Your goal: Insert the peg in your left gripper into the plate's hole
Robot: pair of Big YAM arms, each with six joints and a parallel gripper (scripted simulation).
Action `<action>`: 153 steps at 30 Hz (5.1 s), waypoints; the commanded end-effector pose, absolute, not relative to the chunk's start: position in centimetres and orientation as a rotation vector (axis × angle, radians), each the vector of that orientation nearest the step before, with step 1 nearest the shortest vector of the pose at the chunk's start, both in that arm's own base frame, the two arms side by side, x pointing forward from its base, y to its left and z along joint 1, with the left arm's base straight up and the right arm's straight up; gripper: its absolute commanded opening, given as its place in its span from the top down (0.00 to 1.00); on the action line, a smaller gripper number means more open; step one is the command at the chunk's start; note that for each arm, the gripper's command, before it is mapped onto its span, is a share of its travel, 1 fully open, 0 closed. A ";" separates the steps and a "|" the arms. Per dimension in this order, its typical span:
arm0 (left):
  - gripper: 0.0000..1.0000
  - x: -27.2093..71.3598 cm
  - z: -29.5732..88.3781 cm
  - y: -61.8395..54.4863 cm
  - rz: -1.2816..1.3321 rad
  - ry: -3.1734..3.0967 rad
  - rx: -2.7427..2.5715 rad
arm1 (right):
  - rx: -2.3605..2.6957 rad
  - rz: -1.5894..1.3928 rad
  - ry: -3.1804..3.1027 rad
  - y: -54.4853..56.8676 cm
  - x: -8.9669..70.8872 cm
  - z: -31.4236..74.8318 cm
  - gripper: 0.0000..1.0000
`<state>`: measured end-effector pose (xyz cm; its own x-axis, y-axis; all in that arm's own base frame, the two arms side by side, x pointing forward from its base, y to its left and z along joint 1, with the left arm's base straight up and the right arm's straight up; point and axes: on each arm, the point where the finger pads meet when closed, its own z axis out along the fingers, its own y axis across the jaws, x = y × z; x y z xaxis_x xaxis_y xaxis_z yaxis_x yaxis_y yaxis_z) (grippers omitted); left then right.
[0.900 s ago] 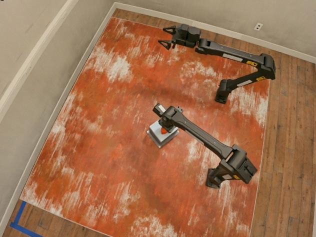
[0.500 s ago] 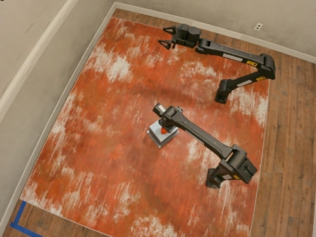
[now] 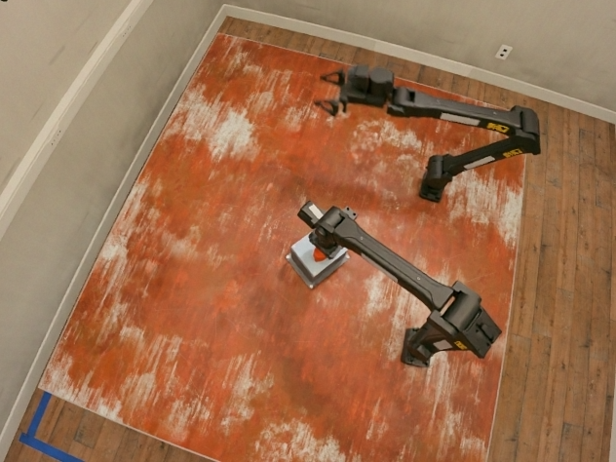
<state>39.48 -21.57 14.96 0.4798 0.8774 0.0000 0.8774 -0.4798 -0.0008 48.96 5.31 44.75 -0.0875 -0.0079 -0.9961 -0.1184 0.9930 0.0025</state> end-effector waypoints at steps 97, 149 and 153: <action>0.60 41.5 16.3 -24.2 -0.162 -1.514 -2.940 | -0.771 0.662 1.593 24.9 19.7 36.2 0.00; 0.30 40.6 15.9 -22.5 -0.192 -1.491 -2.963 | -0.771 0.662 1.593 24.9 19.7 36.2 0.00; 0.30 41.3 18.4 -22.6 -0.237 -1.504 -2.991 | -0.771 0.662 1.593 24.9 19.7 36.2 0.00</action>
<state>39.85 -22.49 14.96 0.5949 0.8035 0.0195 0.7863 -0.5869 0.1930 19.68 24.97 34.43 -0.1128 -0.1445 -0.9831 -0.7861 0.6182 -0.0006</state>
